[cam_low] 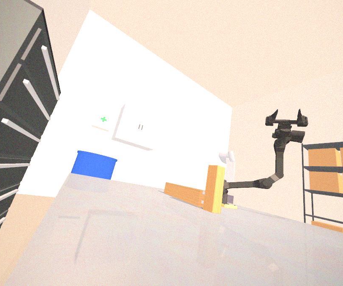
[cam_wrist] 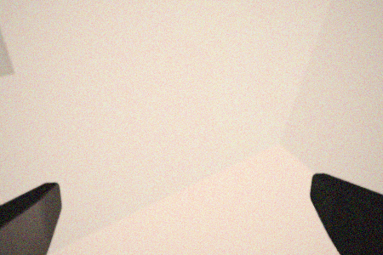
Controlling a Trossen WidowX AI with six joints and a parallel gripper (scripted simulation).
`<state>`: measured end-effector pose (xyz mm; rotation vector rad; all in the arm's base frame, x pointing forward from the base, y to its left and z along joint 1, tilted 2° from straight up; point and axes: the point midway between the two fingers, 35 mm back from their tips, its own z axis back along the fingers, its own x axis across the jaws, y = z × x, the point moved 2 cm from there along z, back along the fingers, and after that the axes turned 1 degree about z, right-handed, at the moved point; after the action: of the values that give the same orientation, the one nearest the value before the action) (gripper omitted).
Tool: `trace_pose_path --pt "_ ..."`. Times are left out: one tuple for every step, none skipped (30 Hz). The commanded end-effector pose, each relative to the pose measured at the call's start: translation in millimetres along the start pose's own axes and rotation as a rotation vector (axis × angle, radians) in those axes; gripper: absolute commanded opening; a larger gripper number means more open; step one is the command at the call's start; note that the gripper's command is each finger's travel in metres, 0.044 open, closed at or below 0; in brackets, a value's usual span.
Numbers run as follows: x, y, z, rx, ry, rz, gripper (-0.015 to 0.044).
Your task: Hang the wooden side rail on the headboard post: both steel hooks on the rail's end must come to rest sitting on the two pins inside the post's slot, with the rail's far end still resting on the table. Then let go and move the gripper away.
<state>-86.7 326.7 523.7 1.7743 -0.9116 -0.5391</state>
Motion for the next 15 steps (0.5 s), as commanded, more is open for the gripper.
trace_pose_path --pt "39 21 13 0.047 0.009 -0.16 0.044" --pt "50 24 16 0.055 0.006 -0.187 0.044" --pt "59 29 19 0.067 0.014 -0.236 0.044" --pt "68 33 23 0.078 0.022 -0.285 0.044" --pt "77 37 26 0.089 0.03 -0.334 0.044" --pt "86 40 29 0.099 0.038 -0.383 0.044" --pt "95 43 32 0.108 0.046 -0.432 0.044" --pt "104 46 35 0.117 0.053 -0.481 0.044" --pt "113 48 37 0.126 0.06 -0.53 0.044" --pt "124 50 40 0.135 0.069 -0.588 0.044" --pt "137 52 42 0.144 0.077 -0.653 0.044" --pt "149 53 44 0.153 0.086 -0.719 0.044" --pt "161 53 46 0.16 0.093 -0.784 0.044" --pt "174 53 47 0.166 0.1 -0.849 0.044" --pt "186 52 48 0.172 0.106 -0.915 0.044"
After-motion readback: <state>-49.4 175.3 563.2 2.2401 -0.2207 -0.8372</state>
